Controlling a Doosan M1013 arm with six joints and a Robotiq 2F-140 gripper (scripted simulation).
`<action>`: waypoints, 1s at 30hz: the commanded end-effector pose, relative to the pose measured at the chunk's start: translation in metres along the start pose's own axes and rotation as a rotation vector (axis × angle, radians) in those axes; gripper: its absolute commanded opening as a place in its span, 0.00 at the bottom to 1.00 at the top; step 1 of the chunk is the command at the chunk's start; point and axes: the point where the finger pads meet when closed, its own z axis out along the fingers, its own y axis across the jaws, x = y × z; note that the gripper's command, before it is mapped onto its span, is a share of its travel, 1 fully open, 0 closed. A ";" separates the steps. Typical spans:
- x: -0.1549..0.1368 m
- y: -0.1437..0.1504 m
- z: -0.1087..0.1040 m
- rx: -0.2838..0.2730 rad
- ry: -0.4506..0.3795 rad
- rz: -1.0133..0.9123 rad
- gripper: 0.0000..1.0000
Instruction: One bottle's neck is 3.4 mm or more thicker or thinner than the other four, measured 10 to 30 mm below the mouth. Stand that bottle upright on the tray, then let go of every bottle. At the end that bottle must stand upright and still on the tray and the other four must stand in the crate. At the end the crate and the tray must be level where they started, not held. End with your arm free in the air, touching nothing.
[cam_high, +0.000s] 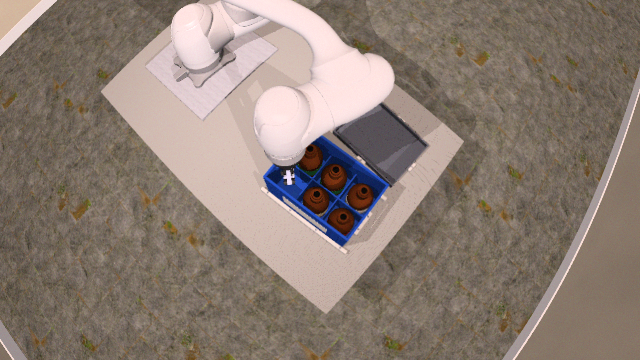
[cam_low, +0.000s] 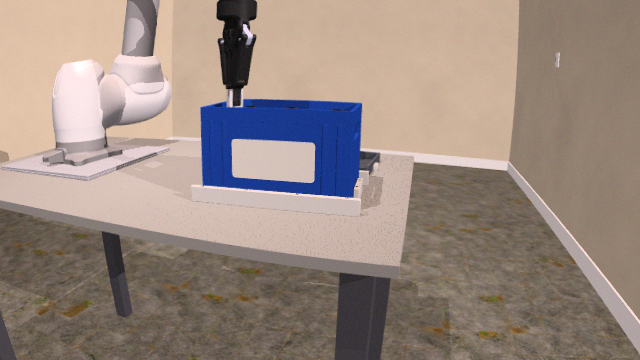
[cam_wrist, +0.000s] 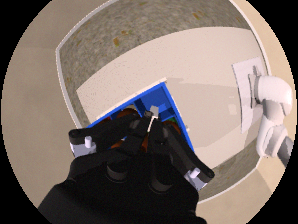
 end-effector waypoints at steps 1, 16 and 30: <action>0.000 0.000 0.000 0.000 0.000 0.000 0.00; 0.000 0.000 0.000 0.000 0.000 0.000 0.00; 0.000 0.000 0.000 0.000 0.000 0.000 0.38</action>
